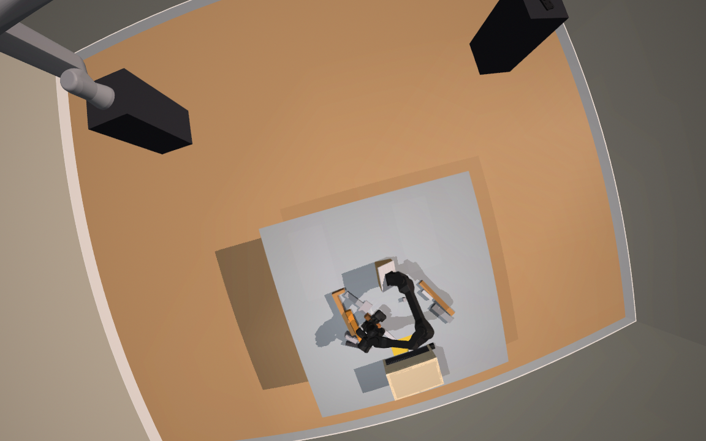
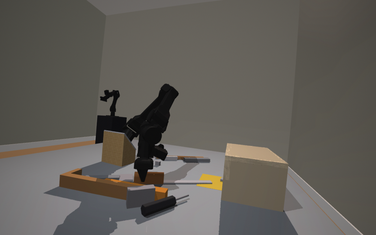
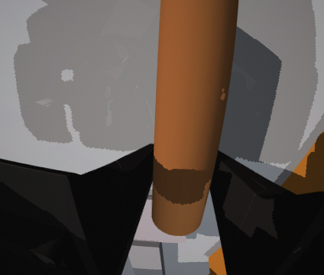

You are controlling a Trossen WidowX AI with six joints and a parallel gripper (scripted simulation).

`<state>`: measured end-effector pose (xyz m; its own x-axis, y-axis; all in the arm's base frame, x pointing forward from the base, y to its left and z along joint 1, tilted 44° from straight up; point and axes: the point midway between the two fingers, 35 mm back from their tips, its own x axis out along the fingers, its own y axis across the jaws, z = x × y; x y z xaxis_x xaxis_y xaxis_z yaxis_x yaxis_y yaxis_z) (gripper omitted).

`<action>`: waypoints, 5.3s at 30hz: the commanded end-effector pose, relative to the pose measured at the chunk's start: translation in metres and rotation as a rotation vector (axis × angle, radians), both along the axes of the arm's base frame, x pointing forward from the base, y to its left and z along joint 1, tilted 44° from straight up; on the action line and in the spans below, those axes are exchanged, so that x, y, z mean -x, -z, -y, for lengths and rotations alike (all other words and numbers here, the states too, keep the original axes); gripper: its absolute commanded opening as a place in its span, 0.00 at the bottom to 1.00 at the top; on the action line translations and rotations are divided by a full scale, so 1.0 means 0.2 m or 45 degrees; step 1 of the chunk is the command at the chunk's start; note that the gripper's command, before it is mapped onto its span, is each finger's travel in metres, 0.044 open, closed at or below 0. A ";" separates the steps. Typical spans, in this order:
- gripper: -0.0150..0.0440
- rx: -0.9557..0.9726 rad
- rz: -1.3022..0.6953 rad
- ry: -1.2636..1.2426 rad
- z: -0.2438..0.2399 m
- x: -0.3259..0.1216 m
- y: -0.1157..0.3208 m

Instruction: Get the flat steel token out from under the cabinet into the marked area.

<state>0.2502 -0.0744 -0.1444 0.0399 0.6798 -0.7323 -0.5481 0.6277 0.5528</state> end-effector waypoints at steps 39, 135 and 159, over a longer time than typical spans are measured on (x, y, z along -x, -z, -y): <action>0.25 0.013 0.048 -0.043 0.17 -0.03 0.14; 0.48 0.014 0.061 -0.052 0.13 -0.17 0.12; 0.25 0.010 0.055 -0.047 0.08 -0.27 0.06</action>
<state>0.2971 -0.0943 -0.1607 0.0466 0.6767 -0.7348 -0.5925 0.6110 0.5251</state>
